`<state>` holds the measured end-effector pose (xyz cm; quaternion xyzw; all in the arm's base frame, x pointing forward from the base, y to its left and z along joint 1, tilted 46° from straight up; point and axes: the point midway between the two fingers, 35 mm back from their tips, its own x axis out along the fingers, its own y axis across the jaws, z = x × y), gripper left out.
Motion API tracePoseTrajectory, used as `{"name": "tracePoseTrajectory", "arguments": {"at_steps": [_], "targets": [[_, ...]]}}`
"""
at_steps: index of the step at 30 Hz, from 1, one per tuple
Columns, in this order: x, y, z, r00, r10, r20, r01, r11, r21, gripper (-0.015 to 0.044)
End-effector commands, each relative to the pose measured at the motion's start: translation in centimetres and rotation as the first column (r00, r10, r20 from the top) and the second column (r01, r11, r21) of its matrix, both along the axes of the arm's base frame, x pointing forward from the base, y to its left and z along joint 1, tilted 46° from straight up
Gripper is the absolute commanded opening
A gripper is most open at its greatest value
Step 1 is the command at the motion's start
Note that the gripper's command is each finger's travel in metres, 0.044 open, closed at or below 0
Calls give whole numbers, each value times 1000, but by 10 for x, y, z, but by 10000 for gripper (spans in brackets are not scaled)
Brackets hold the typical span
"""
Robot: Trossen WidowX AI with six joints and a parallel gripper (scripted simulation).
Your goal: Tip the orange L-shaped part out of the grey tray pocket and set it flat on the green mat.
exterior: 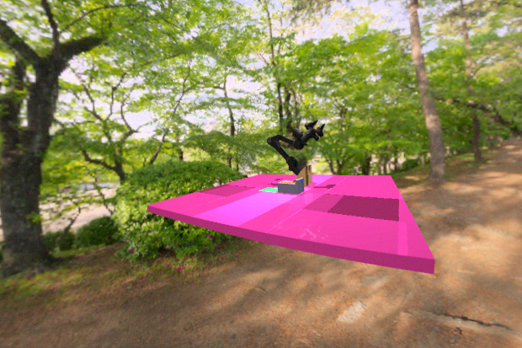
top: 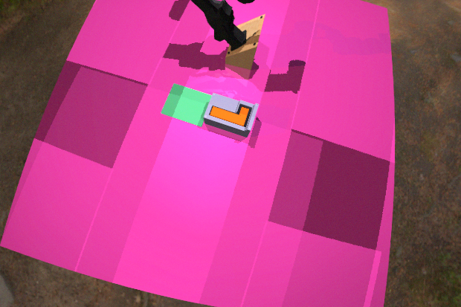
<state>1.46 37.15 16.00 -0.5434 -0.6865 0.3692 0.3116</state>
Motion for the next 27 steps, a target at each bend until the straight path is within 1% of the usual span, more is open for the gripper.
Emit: {"name": "tracePoseTrajectory", "arguments": {"at_steps": [1,2,4,6,7,8,9,11,13,15,18,20,22,24,27], "targets": [[3,2,-2,1000,-9,-18,9,1000,-14,374],[8,4,-6,998,-28,-54,26,999,-43,347],[26,13,-20,980,-106,-171,82,986,-142,295],[55,22,-42,909,-254,-330,158,944,-290,242],[75,23,-56,845,-352,-403,200,906,-372,216],[95,22,-71,762,-457,-459,240,857,-456,190],[114,18,-85,665,-556,-499,272,802,-532,180],[140,11,-106,493,-687,-534,301,711,-636,180],[165,1,-125,279,-794,-540,307,606,-734,180],[186,-12,-144,40,-861,-507,295,495,-817,180],[212,-35,-165,-284,-867,-410,256,343,-904,180],[225,-52,-177,-472,-818,-329,223,251,-942,180],[237,-71,-186,-637,-732,-244,184,163,-969,180],[247,-90,-194,-768,-619,-165,144,84,-986,180],[259,-121,-201,-909,-411,-64,81,-25,-996,180]]}}
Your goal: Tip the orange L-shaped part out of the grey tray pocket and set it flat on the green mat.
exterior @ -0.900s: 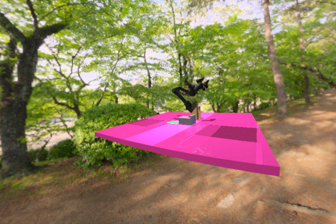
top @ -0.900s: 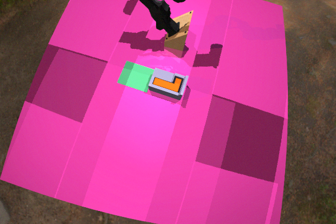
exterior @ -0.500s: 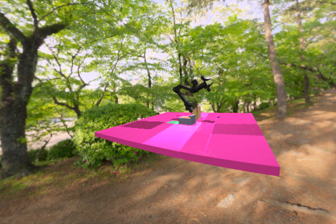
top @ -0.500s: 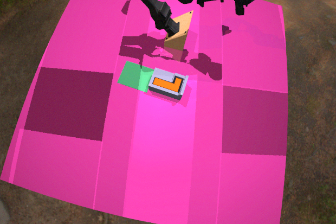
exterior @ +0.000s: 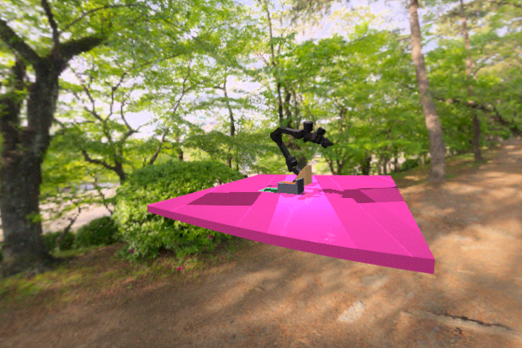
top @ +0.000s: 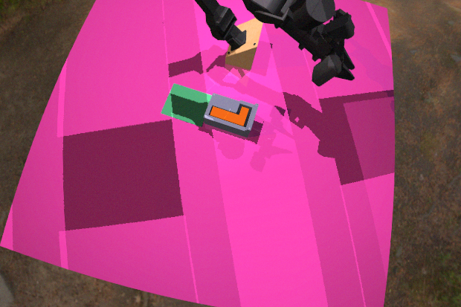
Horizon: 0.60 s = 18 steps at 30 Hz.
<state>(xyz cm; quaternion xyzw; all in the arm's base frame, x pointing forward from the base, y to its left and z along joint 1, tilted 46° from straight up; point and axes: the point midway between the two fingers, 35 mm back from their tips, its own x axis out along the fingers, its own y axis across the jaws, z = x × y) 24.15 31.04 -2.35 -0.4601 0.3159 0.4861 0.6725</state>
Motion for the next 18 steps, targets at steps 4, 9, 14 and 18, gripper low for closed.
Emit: {"name": "tracePoseTrajectory", "arguments": {"at_steps": [4,9,14,18], "targets": [[42,-103,-20,592,-803,-69,748,579,-324,180],[48,-153,-12,238,-967,87,897,185,-401,180],[51,-197,6,-86,-955,283,910,-190,-367,180],[52,-227,25,-287,-860,422,863,-423,-276,180]]}}
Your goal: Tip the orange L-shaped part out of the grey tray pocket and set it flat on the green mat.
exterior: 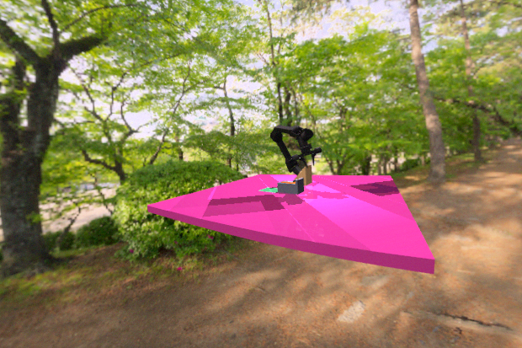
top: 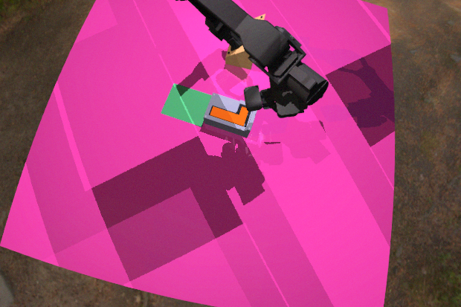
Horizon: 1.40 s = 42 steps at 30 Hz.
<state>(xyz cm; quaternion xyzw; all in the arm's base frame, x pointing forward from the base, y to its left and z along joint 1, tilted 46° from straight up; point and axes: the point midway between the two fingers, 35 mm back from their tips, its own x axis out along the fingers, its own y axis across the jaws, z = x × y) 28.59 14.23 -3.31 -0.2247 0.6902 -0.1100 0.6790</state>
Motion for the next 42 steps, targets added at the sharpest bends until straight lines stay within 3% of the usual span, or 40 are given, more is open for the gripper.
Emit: {"name": "tracePoseTrajectory", "arguments": {"at_steps": [1,11,19,42], "targets": [[8,-61,36,903,-396,164,428,859,-280,180],[8,-63,34,903,-396,164,428,860,-280,180],[-2,-111,-15,903,-396,165,428,859,-282,180],[-7,-133,-37,903,-396,166,428,859,-282,180]]}}
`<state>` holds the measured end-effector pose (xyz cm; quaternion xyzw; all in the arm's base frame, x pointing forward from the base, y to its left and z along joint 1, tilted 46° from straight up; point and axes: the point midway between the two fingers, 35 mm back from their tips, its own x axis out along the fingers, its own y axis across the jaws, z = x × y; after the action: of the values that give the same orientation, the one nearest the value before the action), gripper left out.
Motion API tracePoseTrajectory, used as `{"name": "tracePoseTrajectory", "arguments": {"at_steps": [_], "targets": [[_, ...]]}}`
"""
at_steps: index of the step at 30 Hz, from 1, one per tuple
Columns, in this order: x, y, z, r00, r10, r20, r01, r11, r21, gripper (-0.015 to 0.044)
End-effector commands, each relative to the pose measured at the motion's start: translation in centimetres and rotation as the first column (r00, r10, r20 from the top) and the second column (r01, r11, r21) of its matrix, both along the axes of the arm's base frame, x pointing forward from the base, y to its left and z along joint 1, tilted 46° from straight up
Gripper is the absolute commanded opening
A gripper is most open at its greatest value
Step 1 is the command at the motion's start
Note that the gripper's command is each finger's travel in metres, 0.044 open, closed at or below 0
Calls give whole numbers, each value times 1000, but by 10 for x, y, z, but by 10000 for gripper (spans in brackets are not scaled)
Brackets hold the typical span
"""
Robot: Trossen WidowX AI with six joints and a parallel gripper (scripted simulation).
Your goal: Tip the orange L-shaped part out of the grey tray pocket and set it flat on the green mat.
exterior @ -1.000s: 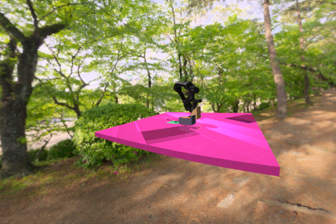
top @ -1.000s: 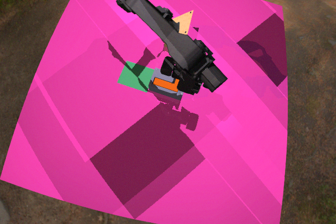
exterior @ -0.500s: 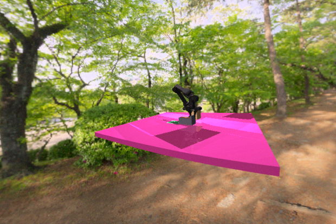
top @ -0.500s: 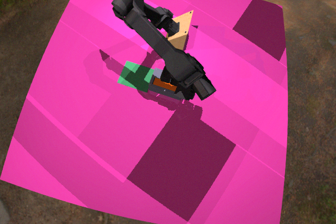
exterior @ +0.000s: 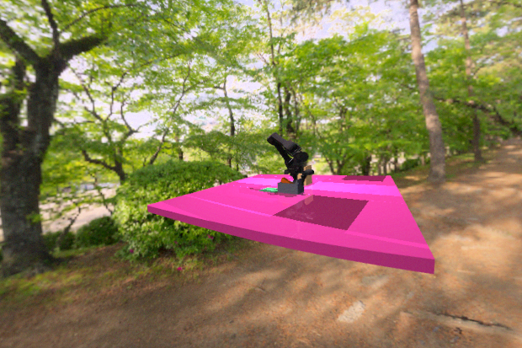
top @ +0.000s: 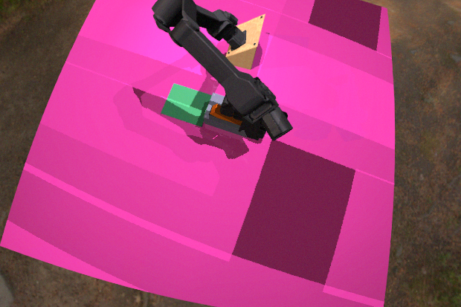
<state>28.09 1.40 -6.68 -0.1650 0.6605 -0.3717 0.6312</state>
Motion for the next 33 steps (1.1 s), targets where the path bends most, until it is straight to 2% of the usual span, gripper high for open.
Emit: {"name": "tracePoseTrajectory", "arguments": {"at_steps": [1,20,33], "targets": [[-2,-6,-4,1000,6,-6,-6,1000,-7,180],[-3,-10,-8,1000,6,-6,-6,1000,-8,180],[1,6,-7,1000,5,-5,-5,1000,-5,180]]}}
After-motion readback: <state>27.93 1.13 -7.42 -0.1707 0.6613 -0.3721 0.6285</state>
